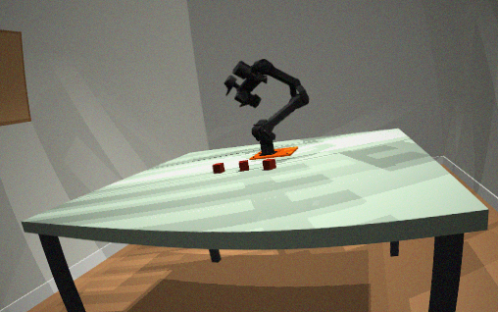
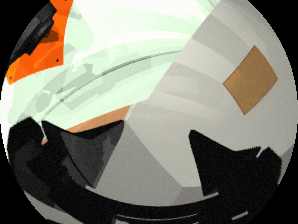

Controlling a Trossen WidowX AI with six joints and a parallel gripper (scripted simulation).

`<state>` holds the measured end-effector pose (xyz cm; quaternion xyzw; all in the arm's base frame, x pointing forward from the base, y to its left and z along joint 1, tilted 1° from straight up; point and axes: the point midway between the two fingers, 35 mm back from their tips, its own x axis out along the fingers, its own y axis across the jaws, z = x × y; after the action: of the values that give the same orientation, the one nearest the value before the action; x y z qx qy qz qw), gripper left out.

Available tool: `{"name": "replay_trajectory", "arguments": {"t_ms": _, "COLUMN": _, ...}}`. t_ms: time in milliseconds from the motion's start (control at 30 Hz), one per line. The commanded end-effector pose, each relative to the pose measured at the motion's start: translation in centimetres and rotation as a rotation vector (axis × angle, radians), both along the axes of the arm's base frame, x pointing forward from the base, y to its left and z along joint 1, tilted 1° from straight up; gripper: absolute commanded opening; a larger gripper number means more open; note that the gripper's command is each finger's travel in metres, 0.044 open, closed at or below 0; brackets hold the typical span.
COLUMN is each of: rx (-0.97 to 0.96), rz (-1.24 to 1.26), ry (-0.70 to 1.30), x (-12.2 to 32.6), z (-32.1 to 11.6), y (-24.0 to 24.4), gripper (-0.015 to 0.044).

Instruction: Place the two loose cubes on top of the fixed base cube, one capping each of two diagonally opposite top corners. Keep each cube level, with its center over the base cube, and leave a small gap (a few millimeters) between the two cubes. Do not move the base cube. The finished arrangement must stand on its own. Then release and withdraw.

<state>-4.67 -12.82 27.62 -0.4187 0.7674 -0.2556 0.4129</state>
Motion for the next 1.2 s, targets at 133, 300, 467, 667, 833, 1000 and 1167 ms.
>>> {"name": "replay_trajectory", "arguments": {"t_ms": 133, "rx": 0.094, "rz": 0.096, "ry": 0.033, "x": 2.5, "z": -0.1, "y": -0.9, "gripper": 0.0269}}
{"name": "replay_trajectory", "arguments": {"t_ms": 300, "rx": 0.227, "rz": 0.234, "ry": 0.081, "x": 6.3, "z": -0.5, "y": -1.9, "gripper": 0.0265}}
{"name": "replay_trajectory", "arguments": {"t_ms": 467, "rx": 0.357, "rz": 0.372, "ry": 0.129, "x": 10.2, "z": -1.3, "y": -2.4, "gripper": 0.0265}}
{"name": "replay_trajectory", "arguments": {"t_ms": 667, "rx": 0.511, "rz": 0.536, "ry": 0.184, "x": 15.0, "z": -2.5, "y": -2.4, "gripper": 0.0265}}
{"name": "replay_trajectory", "arguments": {"t_ms": 833, "rx": 0.638, "rz": 0.671, "ry": 0.228, "x": 18.9, "z": -3.8, "y": -1.9, "gripper": 0.0265}}
{"name": "replay_trajectory", "arguments": {"t_ms": 1000, "rx": 0.763, "rz": 0.804, "ry": 0.268, "x": 22.8, "z": -5.4, "y": -1.0, "gripper": 0.0265}}
{"name": "replay_trajectory", "arguments": {"t_ms": 1167, "rx": 0.888, "rz": 0.934, "ry": 0.303, "x": 26.5, "z": -7.3, "y": 0.3, "gripper": 0.0265}}
